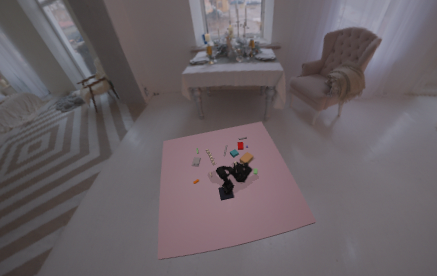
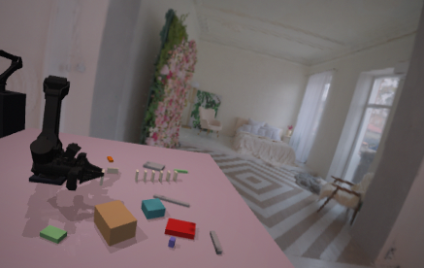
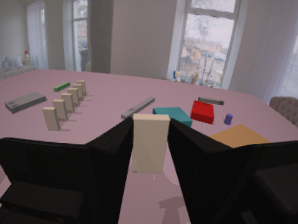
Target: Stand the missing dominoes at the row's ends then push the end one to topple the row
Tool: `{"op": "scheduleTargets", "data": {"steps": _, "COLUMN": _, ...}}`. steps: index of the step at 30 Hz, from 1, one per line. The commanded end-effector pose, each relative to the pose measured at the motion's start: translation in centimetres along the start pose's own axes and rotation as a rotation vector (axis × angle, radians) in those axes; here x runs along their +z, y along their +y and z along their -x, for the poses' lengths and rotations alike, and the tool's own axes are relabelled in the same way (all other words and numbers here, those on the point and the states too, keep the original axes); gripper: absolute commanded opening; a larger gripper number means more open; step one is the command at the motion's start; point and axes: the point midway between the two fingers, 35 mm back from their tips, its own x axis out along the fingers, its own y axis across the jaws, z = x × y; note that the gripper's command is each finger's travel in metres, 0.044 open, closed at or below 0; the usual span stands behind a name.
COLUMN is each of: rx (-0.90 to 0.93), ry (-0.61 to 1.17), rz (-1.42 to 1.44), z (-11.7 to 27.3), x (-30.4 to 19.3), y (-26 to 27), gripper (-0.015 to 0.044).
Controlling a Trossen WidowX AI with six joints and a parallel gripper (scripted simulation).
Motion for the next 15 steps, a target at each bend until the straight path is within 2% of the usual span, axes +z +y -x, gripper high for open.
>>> {"op": "scheduleTargets", "data": {"steps": 1, "rx": -0.003, "ry": 0.004, "rz": -0.011, "z": -0.2, "x": -0.9, "y": -0.1, "gripper": 0.0107}}
{"op": "scheduleTargets", "data": {"steps": 15, "rx": -0.002, "ry": 0.005, "rz": -0.004, "z": -0.5, "x": -3.2, "y": 0.1, "gripper": 0.0107}}
